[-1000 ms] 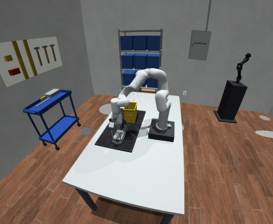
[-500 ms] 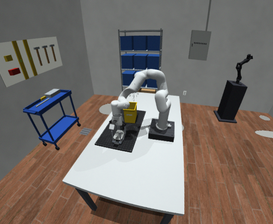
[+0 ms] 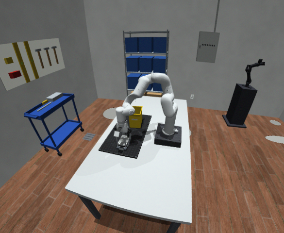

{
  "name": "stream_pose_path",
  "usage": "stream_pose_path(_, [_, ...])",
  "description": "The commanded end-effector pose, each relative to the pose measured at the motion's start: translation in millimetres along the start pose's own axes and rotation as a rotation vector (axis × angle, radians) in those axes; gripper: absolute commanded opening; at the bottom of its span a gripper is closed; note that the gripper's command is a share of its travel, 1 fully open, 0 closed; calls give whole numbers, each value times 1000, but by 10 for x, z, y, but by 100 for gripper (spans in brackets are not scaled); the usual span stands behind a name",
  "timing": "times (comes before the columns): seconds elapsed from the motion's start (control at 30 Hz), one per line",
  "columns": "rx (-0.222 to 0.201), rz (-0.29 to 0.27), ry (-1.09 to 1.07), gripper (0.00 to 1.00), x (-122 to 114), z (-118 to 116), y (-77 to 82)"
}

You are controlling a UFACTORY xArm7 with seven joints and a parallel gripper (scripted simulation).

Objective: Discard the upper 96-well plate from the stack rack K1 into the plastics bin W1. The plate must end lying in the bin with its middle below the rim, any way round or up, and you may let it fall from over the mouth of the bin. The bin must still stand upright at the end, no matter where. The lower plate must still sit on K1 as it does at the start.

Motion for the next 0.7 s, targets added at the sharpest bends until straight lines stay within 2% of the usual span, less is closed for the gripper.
stream_pose_path(0.0, [-4,1,0,100,6,13,-54])
stream_pose_path(0.53, [-4,1,0,100,6,14,-287])
stream_pose_path(0.67, [-4,1,0,100,6,14,-294])
Point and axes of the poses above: the point where the finger pads meet when closed, its own y axis back along the fingers, its own z axis across the jaws, x = y × z, the point moved 7 cm from there along y, back along the fingers, and after that the axes turned 4 degrees about y, right-handed, at the moved point
